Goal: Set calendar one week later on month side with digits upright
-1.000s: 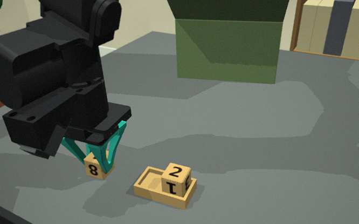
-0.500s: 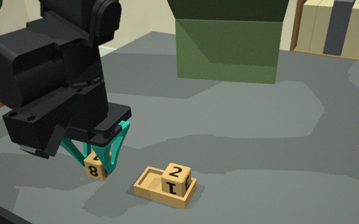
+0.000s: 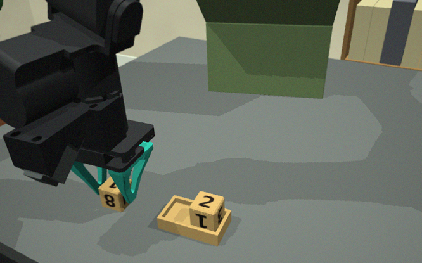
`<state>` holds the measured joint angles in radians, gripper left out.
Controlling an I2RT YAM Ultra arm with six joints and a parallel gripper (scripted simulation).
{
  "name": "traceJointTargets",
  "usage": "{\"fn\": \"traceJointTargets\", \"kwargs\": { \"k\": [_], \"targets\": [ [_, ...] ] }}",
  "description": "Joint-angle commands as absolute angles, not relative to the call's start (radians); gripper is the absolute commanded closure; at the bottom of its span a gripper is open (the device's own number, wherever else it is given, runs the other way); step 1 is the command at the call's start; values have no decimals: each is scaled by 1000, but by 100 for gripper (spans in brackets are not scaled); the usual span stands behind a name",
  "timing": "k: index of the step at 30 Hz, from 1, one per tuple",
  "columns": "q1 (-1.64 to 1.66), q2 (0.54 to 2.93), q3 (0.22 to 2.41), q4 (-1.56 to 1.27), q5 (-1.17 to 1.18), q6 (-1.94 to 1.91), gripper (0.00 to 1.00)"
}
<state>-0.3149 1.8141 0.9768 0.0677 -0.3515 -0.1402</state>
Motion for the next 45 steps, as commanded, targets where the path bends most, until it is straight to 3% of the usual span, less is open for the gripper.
{"fn": "traceJointTargets", "kwargs": {
  "k": [1, 29, 30, 45],
  "targets": [
    [-323, 1794, 972, 60, -355, -143, 53],
    [-427, 1488, 894, -197, -428, -223, 53],
    [-427, 1488, 894, -197, -428, -223, 0],
    [-427, 1488, 894, -197, -428, -222, 0]
  ]
}}
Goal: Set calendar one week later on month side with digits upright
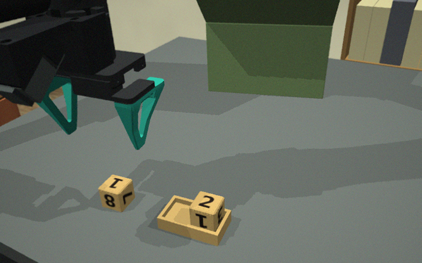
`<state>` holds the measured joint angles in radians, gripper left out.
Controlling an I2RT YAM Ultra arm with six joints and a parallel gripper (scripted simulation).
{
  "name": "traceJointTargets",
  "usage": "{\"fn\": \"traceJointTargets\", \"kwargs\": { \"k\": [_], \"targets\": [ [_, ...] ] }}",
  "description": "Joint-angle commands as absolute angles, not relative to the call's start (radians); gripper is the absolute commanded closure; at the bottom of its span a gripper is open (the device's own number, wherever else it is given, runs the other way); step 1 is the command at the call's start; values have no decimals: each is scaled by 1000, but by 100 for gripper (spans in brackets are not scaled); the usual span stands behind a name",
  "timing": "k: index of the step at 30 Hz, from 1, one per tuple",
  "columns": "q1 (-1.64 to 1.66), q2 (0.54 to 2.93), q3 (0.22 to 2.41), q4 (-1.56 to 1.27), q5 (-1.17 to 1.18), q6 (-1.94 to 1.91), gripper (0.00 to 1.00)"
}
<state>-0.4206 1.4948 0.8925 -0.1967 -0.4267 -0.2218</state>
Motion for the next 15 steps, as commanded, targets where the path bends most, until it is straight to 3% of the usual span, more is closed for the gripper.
{"fn": "traceJointTargets", "kwargs": {
  "k": [1, 15],
  "targets": [
    [-427, 1488, 894, -197, -428, -222, 0],
    [-425, 1491, 893, -193, -427, -33, 0]
  ]
}}
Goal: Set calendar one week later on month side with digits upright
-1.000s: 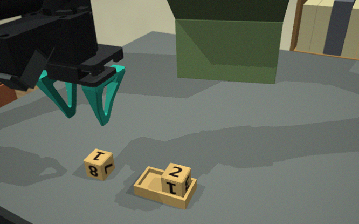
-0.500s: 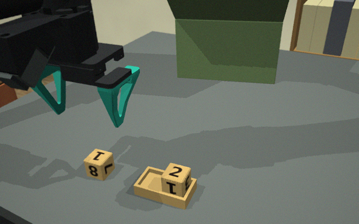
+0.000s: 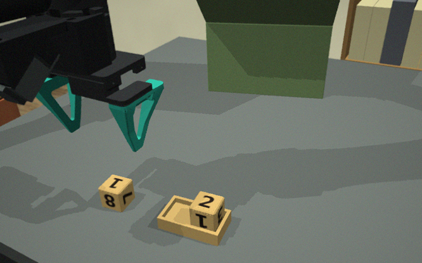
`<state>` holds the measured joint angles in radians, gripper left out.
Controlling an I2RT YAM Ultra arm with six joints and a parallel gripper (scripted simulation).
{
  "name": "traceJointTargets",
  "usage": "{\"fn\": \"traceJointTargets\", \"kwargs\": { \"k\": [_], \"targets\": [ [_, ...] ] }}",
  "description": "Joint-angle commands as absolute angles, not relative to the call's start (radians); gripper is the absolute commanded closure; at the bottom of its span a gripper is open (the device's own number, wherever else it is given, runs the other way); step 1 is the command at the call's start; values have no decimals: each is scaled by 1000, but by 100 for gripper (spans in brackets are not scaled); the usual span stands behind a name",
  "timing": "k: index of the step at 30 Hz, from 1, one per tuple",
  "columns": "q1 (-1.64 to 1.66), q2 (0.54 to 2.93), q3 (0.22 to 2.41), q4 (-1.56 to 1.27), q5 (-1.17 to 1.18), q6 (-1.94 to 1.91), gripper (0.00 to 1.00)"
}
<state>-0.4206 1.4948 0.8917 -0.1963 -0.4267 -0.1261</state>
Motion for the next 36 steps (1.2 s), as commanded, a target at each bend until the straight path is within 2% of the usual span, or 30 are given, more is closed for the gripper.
{"fn": "traceJointTargets", "kwargs": {
  "k": [1, 36],
  "targets": [
    [-425, 1492, 892, -192, -427, 24, 0],
    [-418, 1510, 885, -164, -422, 1264, 0]
  ]
}}
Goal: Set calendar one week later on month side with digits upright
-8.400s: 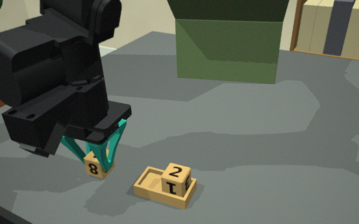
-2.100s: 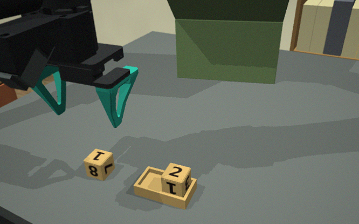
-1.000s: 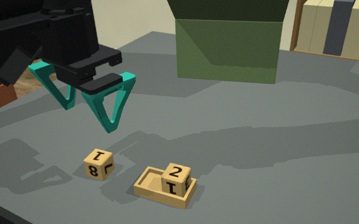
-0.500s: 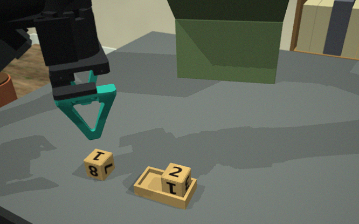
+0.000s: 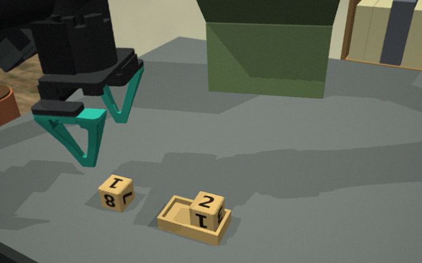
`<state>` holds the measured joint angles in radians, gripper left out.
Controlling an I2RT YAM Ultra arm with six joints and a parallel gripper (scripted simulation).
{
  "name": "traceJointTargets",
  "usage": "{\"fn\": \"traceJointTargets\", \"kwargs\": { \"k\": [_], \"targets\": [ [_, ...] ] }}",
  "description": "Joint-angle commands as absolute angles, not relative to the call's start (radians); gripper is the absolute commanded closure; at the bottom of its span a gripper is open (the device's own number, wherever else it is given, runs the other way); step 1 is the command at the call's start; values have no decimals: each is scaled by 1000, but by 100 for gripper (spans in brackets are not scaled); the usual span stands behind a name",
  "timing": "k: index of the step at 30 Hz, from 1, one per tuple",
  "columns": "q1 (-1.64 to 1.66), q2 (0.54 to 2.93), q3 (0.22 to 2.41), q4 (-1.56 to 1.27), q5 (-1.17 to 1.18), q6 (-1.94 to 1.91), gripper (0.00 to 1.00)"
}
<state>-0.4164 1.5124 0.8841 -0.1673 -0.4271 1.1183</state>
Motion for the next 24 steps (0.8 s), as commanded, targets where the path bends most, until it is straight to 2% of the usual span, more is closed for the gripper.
{"fn": "traceJointTargets", "kwargs": {
  "k": [1, 7, 8, 24],
  "targets": [
    [-418, 1511, 885, -163, -422, 1297, 0],
    [-418, 1512, 884, -161, -422, 1363, 0],
    [-418, 1512, 884, -161, -422, 1363, 53],
    [-418, 1512, 884, -161, -422, 1363, 53]
  ]
}}
